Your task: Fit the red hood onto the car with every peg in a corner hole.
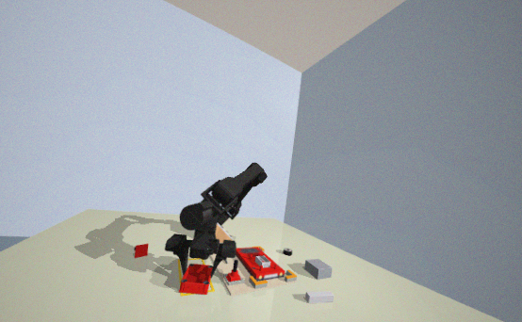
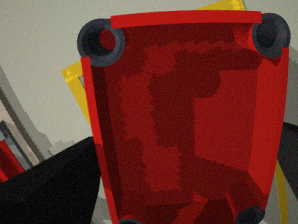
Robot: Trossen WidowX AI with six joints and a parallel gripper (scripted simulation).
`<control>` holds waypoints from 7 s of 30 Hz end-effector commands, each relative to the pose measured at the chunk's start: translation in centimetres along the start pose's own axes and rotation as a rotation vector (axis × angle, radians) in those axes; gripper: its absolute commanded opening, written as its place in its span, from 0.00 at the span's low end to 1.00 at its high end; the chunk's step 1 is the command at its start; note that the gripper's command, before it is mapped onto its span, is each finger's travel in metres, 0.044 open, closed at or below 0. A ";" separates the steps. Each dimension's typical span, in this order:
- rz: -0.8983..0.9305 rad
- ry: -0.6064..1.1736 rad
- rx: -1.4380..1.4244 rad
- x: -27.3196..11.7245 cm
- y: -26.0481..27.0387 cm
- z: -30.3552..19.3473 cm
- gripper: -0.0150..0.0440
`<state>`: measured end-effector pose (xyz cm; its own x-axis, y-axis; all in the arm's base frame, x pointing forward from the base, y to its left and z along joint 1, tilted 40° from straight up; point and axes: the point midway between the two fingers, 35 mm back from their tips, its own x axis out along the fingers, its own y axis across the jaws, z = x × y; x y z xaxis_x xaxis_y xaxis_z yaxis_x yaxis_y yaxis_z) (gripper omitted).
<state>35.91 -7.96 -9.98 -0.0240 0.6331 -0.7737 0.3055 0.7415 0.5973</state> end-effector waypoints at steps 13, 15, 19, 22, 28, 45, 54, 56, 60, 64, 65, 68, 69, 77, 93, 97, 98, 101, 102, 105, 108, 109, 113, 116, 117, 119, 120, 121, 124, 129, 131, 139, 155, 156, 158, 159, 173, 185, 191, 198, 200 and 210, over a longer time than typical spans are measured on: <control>0.000 0.000 -0.001 0.0 0.0 0.0 0.97; 0.000 0.000 -0.001 0.0 0.0 0.0 1.00; 0.000 -0.002 0.000 -1.2 -0.1 0.1 1.00; 0.001 -0.006 0.000 -3.8 -0.1 0.2 1.00; 0.004 -0.011 0.001 -8.1 -0.2 -0.1 1.00; -0.009 -0.061 0.014 -7.1 -0.9 0.4 1.00; -0.070 -0.306 0.039 -4.8 -2.8 1.6 1.00; -0.075 -0.362 0.041 -4.5 -3.1 1.6 1.00; -0.079 -0.473 0.045 -4.0 -3.3 1.6 1.00; -0.074 -0.583 0.047 -3.7 -3.2 1.2 1.00; -0.072 -0.611 0.047 -3.7 -3.2 1.0 1.00; -0.061 -0.692 0.045 -3.8 -2.8 0.4 1.00; -0.056 -0.719 0.044 -3.8 -2.7 0.2 1.00; -0.003 -0.925 0.029 -4.7 -0.9 -2.5 1.00; 0.003 -0.943 0.026 -4.4 -0.7 -2.8 1.00; 0.003 -0.944 0.026 -4.1 -0.7 -2.7 1.00; 0.003 -0.944 0.025 -4.1 -0.7 -2.7 1.00; 0.002 -0.944 0.025 -3.8 -0.6 -2.6 1.00; 0.002 -0.945 0.025 -3.8 -0.6 -2.6 1.00; 0.002 -0.945 0.024 -3.5 -0.6 -2.6 1.00; 0.002 -0.946 0.023 -3.3 -0.6 -2.6 1.00; 0.002 -0.946 0.023 -3.2 -0.6 -2.6 1.00; 0.002 -0.947 0.022 -2.9 -0.6 -2.5 1.00; 0.002 -0.948 0.022 -2.7 -0.6 -2.5 1.00; 0.002 -0.948 0.022 -2.6 -0.6 -2.5 1.00; 0.002 -0.948 0.021 -2.5 -0.5 -2.5 1.00; 0.002 -0.949 0.021 -2.4 -0.5 -2.5 1.00; 0.002 -0.949 0.021 -2.4 -0.5 -2.5 1.00; 0.002 -0.950 0.020 -2.1 -0.5 -2.4 1.00; 0.002 -0.951 0.019 -1.8 -0.5 -2.4 1.00; 0.002 -0.952 0.019 -1.6 -0.4 -2.4 1.00; 0.003 -0.954 0.017 -1.0 -0.4 -2.4 1.00; 0.005 -0.959 0.014 0.2 -0.3 -2.5 1.00; 0.005 -0.959 0.014 0.2 -0.3 -2.5 1.00; 0.005 -0.959 0.014 0.4 -0.3 -2.5 1.00; 0.005 -0.960 0.014 0.4 -0.2 -2.5 1.00; 0.006 -0.960 0.013 1.0 -0.2 -2.5 1.00; 0.006 -0.960 0.014 1.6 -0.2 -2.5 1.00; 0.006 -0.960 0.014 1.9 -0.2 -2.5 1.00; 0.006 -0.960 0.014 2.3 -0.2 -2.5 1.00; 0.006 -0.960 0.014 2.4 -0.2 -2.5 1.00; 0.008 -0.961 0.007 2.2 -0.1 -2.5 0.82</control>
<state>33.46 -6.04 -11.25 0.7674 0.1834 -0.6143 0.3087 0.7342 0.6048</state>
